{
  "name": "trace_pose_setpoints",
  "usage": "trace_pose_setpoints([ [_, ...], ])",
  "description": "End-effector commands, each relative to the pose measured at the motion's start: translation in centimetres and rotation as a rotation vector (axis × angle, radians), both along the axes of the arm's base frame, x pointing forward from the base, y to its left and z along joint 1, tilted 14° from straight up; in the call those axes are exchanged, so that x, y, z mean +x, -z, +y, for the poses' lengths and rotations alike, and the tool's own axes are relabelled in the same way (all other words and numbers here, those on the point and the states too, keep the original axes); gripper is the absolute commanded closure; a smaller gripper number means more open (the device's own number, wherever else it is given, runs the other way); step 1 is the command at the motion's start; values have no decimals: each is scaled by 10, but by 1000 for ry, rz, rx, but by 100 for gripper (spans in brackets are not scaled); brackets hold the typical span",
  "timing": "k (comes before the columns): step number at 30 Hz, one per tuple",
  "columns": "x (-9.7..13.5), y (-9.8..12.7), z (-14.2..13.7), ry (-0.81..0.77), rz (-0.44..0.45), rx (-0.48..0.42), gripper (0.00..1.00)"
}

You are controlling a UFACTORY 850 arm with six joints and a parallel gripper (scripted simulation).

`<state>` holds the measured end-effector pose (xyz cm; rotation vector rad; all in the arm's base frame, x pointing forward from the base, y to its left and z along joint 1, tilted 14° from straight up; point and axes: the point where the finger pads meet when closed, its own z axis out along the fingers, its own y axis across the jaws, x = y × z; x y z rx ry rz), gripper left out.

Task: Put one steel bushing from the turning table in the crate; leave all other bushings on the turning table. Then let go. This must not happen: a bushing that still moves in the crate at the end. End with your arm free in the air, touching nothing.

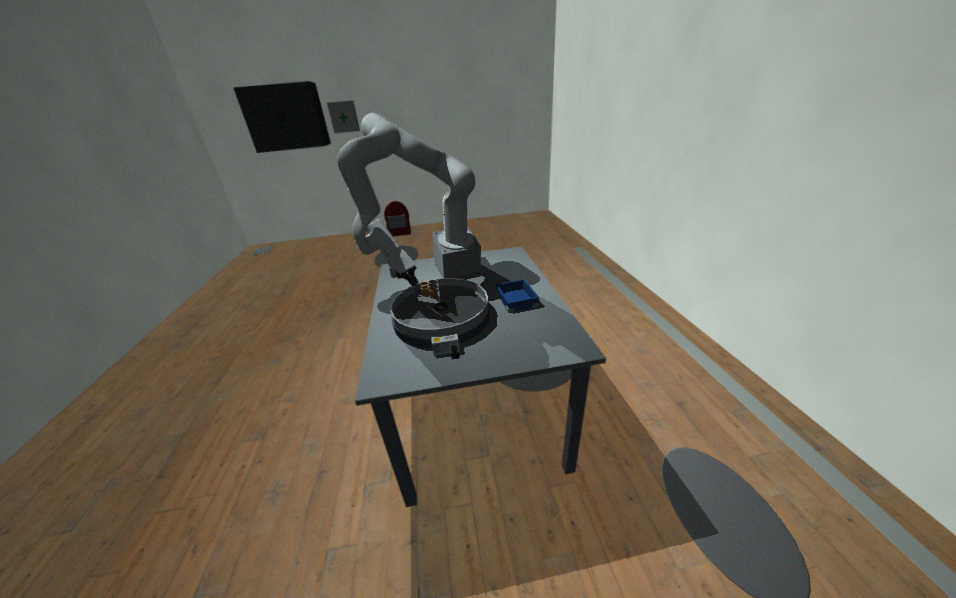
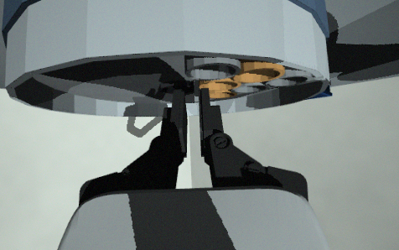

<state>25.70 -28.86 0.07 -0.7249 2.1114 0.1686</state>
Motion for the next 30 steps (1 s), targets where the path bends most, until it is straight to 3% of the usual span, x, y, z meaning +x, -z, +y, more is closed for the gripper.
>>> trace_pose_setpoints([
  [1, 2, 6, -1, 0, -1, -2, 89],
  [30, 5, 18, -1, 0, -1, -2, 89],
])
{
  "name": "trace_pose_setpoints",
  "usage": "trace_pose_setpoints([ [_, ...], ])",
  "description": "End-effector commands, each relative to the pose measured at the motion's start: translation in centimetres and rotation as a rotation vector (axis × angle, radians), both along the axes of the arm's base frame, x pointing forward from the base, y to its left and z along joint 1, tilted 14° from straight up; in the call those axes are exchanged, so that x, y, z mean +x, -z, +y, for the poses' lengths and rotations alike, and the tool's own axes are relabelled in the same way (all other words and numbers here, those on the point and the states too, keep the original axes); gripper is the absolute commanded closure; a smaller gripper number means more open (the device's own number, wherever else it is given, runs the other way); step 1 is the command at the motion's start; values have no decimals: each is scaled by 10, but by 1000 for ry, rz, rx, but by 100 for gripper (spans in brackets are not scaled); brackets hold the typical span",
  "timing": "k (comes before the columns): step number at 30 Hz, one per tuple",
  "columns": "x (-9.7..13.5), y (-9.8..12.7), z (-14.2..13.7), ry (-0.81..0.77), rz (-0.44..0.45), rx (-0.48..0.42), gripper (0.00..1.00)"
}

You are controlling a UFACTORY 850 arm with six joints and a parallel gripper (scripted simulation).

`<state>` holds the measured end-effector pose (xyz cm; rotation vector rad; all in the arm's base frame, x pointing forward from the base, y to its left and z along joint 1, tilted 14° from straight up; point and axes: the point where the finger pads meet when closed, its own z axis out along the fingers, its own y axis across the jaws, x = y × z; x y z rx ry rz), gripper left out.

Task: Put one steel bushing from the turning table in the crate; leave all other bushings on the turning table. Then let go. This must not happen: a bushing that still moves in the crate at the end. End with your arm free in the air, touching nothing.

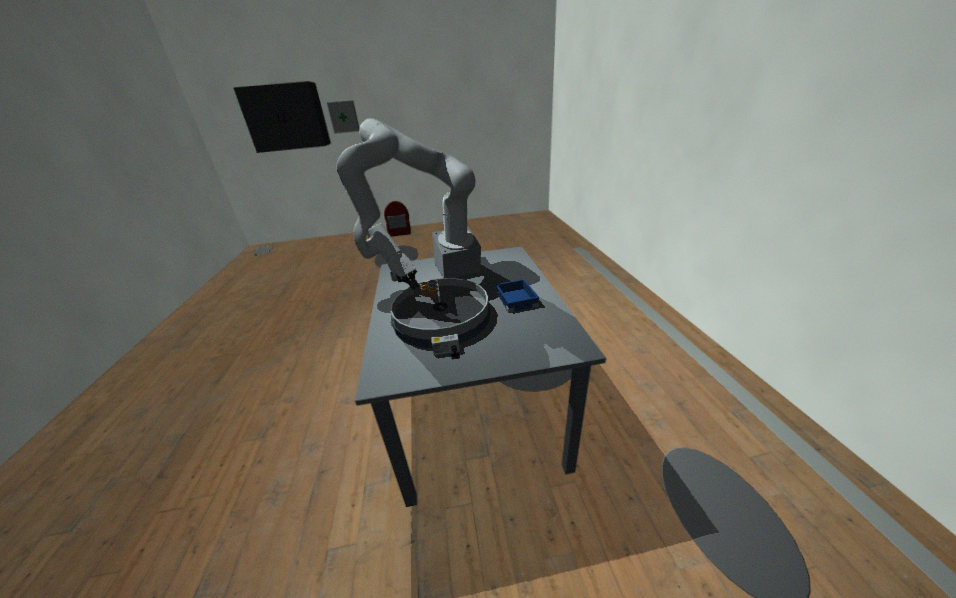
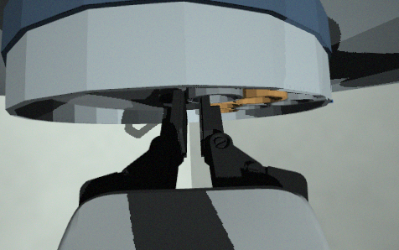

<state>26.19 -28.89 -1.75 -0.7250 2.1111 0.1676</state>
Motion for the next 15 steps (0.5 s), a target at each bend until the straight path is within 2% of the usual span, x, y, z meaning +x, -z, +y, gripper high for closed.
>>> trace_pose_setpoints([
  [1, 0, 0, -1, 0, 0, -1, 89],
  [5, 0, 0, -1, 0, 0, -1, 89],
  [6, 0, 0, -1, 0, 0, -1, 100],
  [15, 0, 0, -1, 0, 0, -1, 100],
])
